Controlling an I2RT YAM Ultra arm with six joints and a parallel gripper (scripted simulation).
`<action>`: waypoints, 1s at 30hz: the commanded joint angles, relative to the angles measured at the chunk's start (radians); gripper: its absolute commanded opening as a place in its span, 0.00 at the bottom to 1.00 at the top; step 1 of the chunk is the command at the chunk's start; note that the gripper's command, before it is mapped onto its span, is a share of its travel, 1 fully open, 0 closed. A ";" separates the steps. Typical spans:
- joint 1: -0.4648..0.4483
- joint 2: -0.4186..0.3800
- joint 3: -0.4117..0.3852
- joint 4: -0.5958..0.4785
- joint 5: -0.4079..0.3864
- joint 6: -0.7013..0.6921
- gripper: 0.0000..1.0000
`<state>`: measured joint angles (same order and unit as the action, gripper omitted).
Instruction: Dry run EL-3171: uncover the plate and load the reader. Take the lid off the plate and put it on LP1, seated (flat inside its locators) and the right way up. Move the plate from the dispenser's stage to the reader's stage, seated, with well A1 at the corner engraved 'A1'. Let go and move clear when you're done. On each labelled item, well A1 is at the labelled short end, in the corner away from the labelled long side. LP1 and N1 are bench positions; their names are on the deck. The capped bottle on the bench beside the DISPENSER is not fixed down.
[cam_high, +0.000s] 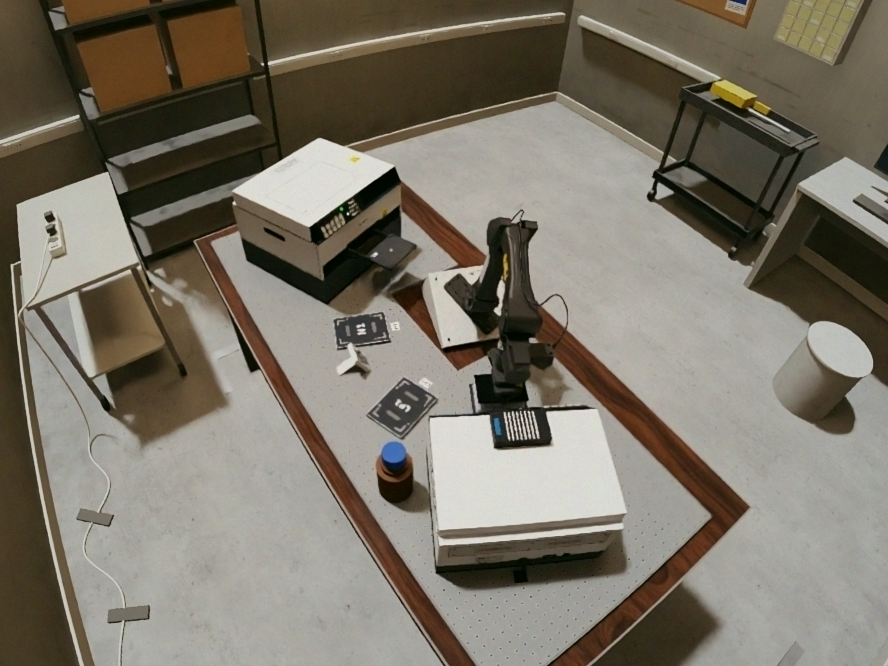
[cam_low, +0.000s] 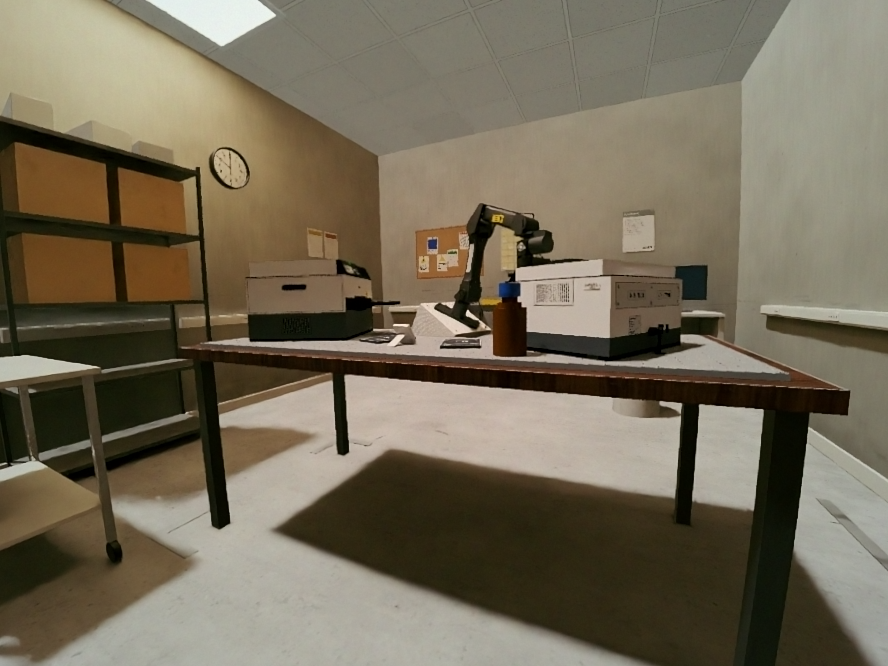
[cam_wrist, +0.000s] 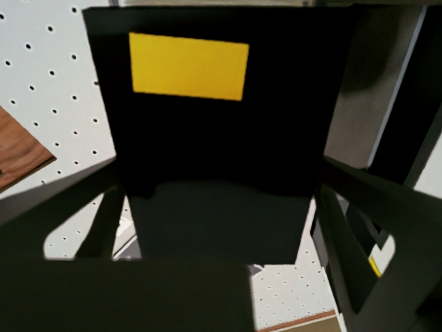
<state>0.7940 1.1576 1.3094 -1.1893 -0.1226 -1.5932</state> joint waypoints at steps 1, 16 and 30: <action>-0.014 -0.020 0.052 -0.048 -0.020 -0.015 0.85; -0.025 -0.045 0.100 -0.096 -0.025 -0.023 0.85; -0.041 -0.018 0.175 -0.186 -0.034 -0.038 0.85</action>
<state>0.7673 1.1488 1.4353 -1.3304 -0.1364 -1.6165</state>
